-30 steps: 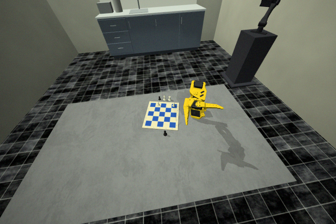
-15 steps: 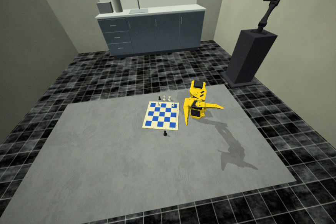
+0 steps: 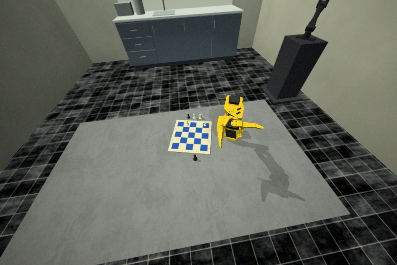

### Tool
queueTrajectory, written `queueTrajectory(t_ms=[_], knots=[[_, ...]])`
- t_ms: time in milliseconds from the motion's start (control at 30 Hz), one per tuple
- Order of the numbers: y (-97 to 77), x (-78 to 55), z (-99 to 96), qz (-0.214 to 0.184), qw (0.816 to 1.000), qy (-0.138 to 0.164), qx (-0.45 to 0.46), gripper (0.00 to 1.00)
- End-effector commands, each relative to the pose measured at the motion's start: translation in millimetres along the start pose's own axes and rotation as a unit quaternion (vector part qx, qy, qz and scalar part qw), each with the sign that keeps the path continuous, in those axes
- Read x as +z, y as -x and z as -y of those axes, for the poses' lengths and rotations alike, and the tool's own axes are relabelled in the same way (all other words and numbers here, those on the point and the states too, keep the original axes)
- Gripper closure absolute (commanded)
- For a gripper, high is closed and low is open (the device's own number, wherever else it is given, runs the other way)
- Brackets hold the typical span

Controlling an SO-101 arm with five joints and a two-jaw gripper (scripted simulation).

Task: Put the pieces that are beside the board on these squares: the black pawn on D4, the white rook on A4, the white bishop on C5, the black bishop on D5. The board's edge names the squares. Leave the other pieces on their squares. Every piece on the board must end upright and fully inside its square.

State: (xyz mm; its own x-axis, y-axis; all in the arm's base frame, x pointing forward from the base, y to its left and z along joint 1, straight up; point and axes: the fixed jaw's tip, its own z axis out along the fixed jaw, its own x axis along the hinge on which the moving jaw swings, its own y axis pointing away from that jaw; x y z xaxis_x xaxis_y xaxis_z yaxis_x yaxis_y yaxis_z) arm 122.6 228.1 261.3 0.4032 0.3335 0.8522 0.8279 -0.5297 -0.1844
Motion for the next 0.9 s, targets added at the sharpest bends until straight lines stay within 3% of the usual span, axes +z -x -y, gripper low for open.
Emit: queueTrajectory(t_ms=[0,267,533,733,867], knots=[[-0.5,-1.0,0.0,-0.002,1.0,-0.001,0.001,0.0],[0.3,-3.8,-0.2,-0.002,1.0,-0.001,0.001,0.01],[25.0,-34.6,-5.5,0.022,1.0,0.004,0.001,0.11],[32.0,-41.8,-7.1,0.027,1.0,0.006,0.001,0.14],[48.7,-54.0,-10.7,0.042,0.999,0.009,0.001,0.19]])
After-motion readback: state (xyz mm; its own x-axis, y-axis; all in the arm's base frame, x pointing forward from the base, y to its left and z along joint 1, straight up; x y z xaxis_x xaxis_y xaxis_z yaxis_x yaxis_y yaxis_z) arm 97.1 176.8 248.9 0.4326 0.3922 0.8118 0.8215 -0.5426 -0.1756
